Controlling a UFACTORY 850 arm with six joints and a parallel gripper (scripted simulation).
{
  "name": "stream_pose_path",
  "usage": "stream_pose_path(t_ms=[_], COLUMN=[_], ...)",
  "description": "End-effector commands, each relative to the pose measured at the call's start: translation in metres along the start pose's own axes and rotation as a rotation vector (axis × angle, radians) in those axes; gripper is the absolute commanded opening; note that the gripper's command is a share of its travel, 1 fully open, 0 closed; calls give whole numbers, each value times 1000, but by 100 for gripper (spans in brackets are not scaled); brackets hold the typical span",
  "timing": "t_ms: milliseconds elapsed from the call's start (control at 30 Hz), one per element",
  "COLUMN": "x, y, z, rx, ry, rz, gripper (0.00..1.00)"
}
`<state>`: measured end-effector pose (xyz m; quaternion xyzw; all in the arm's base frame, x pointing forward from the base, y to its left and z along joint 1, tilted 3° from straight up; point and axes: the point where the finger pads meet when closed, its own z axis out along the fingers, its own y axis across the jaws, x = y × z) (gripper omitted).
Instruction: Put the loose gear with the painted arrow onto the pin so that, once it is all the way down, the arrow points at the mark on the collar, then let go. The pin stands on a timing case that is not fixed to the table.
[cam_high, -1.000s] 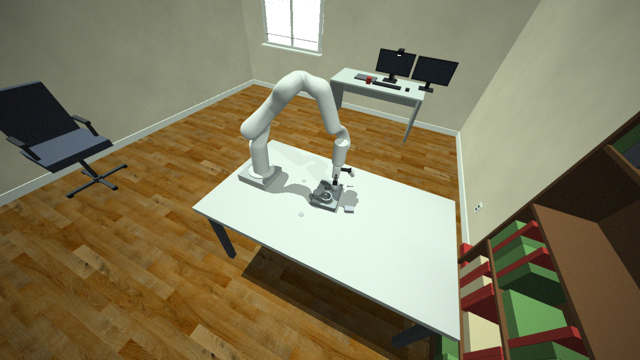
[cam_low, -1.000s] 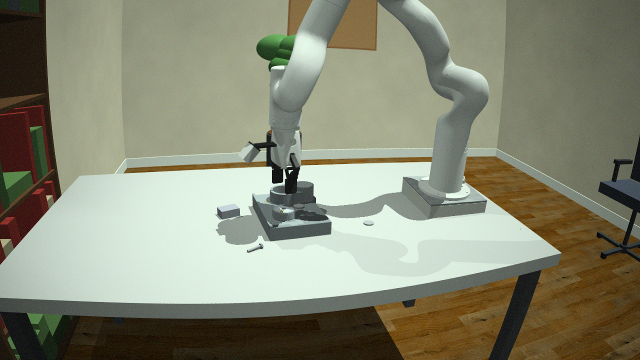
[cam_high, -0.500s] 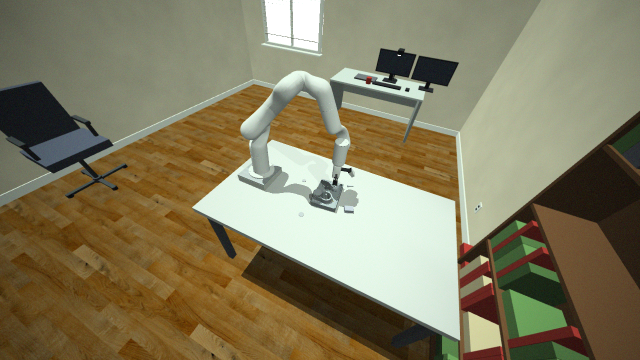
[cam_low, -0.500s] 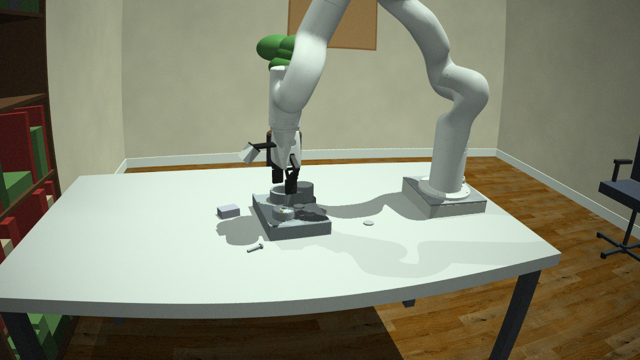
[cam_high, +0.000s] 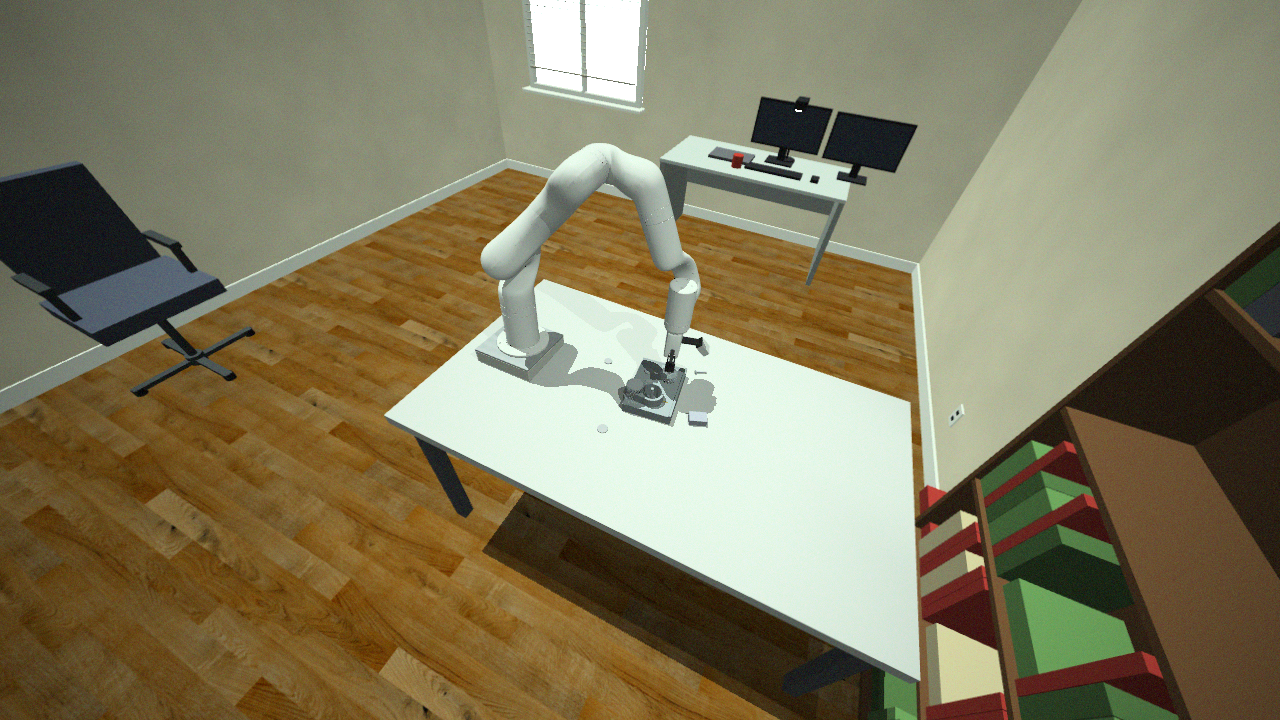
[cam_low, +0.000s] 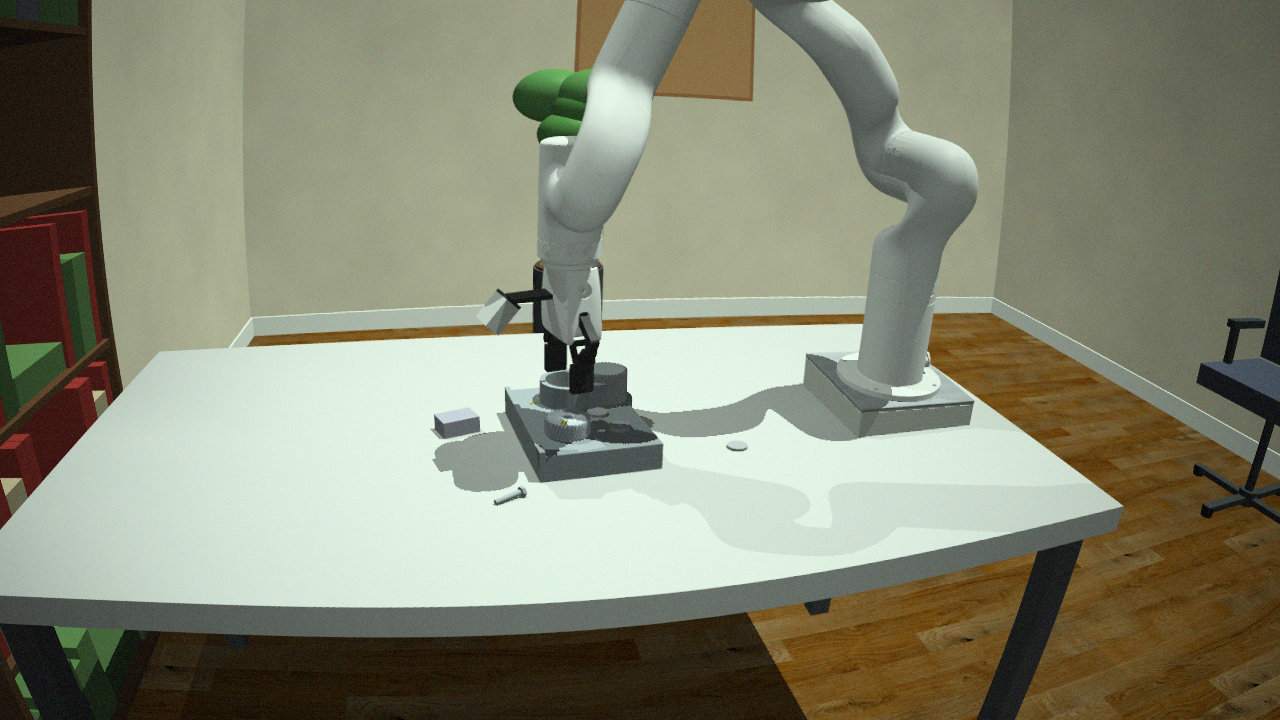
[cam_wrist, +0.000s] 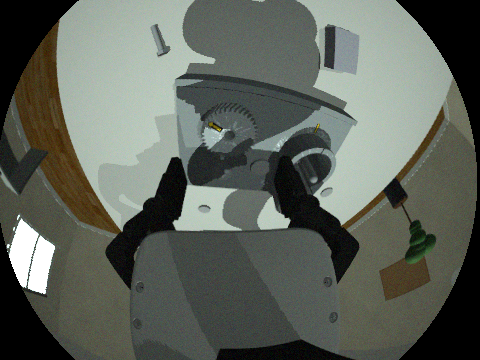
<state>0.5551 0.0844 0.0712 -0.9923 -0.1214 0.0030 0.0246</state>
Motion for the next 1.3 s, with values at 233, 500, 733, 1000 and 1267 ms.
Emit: stream_pose_path(t_ms=[233,500,733,1000,1267], x=[1,1,1,1,1], y=[0,0,-1,-1,-1], z=[11,21,27,33,34], rx=[0,0,0,0,0], ry=[2,2,2,2,2], rz=[0,0,0,0,0], gripper=[93,93,93,93,93])
